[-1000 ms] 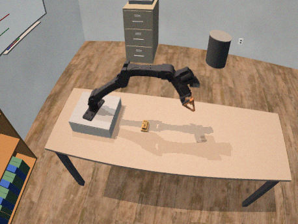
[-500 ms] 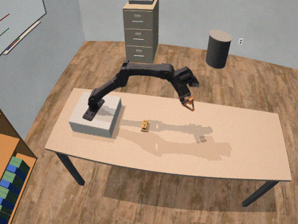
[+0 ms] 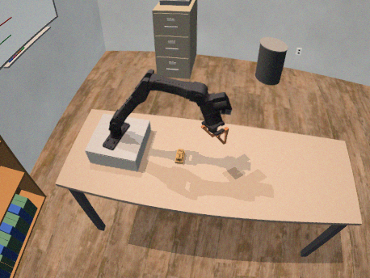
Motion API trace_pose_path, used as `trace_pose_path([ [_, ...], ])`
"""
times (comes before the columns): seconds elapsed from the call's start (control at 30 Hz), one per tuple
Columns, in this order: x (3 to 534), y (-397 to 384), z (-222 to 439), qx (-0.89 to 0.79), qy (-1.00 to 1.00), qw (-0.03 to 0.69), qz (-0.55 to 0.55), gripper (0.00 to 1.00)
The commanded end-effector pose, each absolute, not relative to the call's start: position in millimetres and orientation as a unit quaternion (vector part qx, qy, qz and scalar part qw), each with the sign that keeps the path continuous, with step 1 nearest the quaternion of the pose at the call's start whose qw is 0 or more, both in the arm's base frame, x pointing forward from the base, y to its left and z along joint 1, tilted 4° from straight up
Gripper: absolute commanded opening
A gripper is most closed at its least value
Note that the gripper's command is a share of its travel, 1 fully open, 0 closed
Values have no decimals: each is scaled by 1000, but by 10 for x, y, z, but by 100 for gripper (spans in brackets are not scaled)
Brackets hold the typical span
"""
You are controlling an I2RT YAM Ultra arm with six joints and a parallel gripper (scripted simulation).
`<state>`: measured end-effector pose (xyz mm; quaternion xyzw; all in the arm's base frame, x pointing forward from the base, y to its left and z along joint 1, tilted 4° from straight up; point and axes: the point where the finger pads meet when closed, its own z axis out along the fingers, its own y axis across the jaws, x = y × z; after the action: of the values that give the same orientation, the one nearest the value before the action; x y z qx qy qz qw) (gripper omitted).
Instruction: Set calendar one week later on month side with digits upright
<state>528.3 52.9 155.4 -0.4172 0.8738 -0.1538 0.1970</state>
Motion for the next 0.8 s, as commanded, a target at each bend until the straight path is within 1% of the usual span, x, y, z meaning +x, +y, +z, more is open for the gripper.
trace_pose_path([
  [0.0,5097,512,1556,-498,837,175,-146,100],
  [0.07,5019,494,1518,-516,829,164,-142,100],
  [0.3,4482,398,1280,-626,766,104,-103,100],
  [0.37,4482,398,1280,-626,766,104,-103,100],
  [0.47,4165,356,1158,-680,725,77,-76,100],
  [0.57,3995,339,1097,-706,702,65,-60,100],
  [0.67,3697,314,998,-748,661,48,-31,100],
  [0.77,3567,307,958,-765,643,42,-18,100],
])
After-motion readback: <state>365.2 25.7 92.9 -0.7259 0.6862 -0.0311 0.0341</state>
